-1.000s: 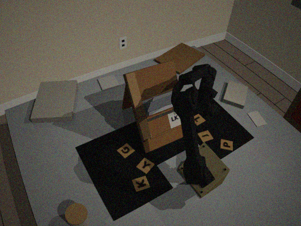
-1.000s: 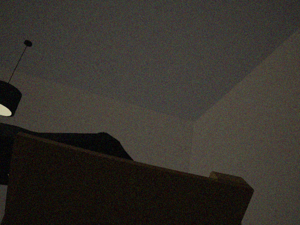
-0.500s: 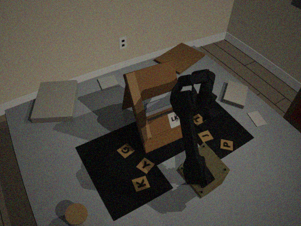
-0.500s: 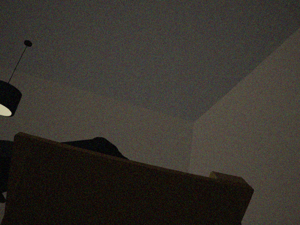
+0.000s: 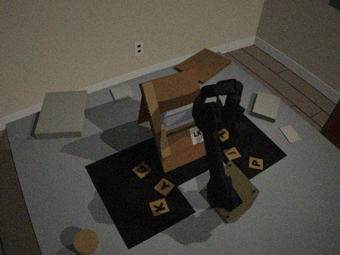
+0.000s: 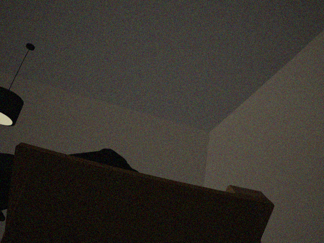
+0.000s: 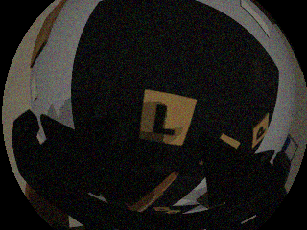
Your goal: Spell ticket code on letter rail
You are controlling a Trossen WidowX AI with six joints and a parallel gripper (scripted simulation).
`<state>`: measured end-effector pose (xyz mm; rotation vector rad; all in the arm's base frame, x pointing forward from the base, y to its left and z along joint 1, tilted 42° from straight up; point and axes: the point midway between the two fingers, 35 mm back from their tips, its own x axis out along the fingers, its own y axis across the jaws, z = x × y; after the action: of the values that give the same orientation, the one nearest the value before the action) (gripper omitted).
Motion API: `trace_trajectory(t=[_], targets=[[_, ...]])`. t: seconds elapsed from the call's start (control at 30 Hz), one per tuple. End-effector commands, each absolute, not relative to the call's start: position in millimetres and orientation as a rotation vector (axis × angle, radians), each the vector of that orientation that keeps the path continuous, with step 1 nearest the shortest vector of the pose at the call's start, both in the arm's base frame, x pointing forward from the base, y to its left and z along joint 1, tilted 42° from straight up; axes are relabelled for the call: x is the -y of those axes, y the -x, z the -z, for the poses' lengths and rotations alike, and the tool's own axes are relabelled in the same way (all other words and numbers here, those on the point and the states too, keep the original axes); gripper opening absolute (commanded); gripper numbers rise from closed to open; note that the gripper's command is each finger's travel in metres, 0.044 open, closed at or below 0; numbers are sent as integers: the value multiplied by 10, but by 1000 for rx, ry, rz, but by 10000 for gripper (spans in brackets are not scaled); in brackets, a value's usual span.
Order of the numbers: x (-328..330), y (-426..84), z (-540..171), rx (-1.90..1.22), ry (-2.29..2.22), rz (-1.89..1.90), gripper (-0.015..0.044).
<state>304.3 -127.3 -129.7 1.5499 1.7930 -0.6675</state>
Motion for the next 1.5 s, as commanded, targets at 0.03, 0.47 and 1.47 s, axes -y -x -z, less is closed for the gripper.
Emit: trace_trajectory(t=[0.03, 0.47, 1.47], targets=[[1260, -3047, 1300, -1794, -1554, 668, 340], [1259, -3046, 1302, -1794, -1554, 668, 340], [1135, -3033, 1445, -1794, -1554, 668, 340]])
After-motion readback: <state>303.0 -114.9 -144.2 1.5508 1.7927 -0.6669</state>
